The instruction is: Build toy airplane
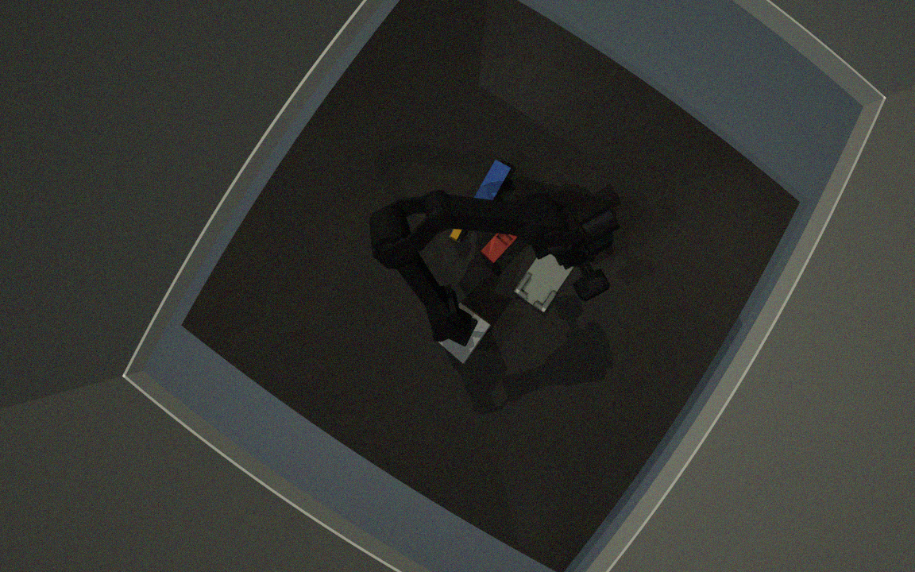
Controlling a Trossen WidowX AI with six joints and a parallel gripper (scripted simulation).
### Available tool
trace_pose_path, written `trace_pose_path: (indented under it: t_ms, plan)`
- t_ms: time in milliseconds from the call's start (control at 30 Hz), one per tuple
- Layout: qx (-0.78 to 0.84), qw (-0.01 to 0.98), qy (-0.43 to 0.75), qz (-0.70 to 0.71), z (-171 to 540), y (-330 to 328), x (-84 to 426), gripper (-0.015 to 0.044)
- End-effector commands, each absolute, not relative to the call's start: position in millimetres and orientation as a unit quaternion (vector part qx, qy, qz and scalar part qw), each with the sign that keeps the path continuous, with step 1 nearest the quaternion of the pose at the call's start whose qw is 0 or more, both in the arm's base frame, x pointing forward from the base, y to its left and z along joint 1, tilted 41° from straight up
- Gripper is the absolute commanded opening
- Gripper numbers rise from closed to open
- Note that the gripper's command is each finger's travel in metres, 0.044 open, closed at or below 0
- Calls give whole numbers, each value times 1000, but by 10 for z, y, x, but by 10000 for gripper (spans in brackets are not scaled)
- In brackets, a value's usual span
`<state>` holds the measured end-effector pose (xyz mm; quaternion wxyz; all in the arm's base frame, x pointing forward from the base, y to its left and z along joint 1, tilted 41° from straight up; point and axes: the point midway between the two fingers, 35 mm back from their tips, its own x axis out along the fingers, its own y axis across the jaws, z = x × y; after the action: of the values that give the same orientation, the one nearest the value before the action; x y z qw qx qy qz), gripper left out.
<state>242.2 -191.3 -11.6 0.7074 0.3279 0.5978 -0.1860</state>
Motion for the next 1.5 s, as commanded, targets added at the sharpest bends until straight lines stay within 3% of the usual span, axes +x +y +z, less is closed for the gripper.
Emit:
trace_pose_path:
  t_ms: [0, 233, 1467]
  plan:
    - [334, 700, 631, -17, 137, -1181, 2596, 440]
    - [350, 667, 643, 137, 474, -484, 2638, 440]
    - [351, 667, 643, 138, -161, 47, 2757, 440]
